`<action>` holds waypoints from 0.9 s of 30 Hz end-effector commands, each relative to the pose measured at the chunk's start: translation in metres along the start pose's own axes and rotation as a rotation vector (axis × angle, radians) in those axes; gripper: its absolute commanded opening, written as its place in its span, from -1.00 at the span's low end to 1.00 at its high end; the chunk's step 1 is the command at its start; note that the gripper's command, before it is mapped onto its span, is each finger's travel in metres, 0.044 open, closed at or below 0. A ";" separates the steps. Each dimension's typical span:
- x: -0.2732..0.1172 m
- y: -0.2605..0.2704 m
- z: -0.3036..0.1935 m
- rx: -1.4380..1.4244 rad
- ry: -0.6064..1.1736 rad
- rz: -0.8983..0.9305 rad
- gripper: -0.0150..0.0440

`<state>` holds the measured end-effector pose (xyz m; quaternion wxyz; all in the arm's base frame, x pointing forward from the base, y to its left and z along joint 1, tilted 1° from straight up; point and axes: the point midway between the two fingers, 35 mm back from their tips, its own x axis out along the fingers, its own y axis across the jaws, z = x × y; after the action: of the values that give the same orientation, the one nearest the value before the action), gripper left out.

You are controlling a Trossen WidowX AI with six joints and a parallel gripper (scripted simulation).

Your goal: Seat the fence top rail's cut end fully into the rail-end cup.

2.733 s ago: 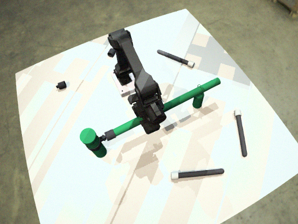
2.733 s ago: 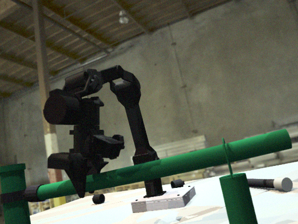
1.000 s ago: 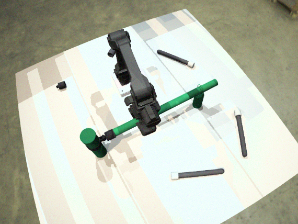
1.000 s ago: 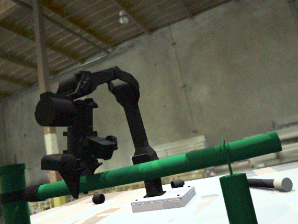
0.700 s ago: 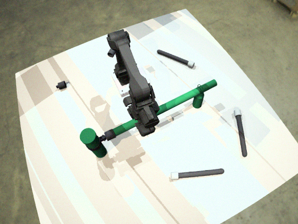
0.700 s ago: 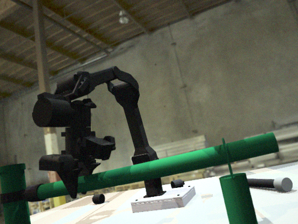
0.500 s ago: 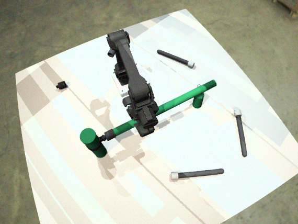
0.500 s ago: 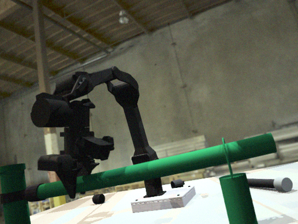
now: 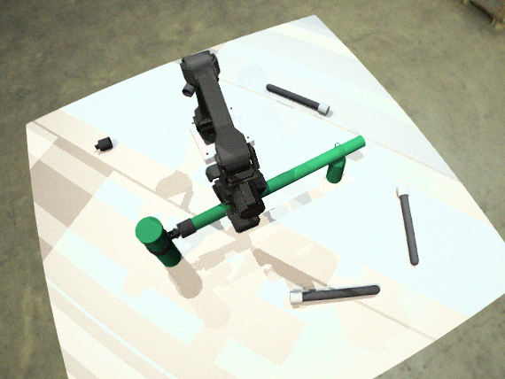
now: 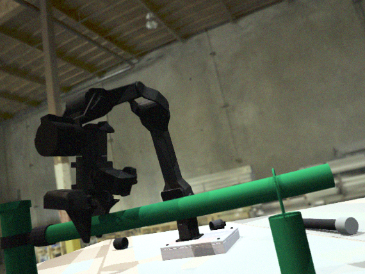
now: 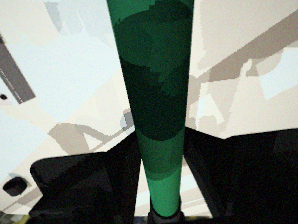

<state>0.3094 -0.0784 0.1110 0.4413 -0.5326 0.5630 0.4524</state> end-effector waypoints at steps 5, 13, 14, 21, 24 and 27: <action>0.000 0.000 0.000 0.000 0.000 -0.001 -0.31; -0.001 0.000 0.001 0.000 0.000 -0.001 0.40; -0.003 0.000 0.002 0.000 0.000 -0.001 0.49; -0.031 0.000 0.019 0.000 -0.003 0.000 1.00; -0.044 0.002 0.028 0.000 -0.004 0.001 1.00; -0.048 0.002 0.030 -0.001 -0.004 0.001 1.00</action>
<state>0.3104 -0.0440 0.1446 0.4379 -0.5342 0.5610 0.4562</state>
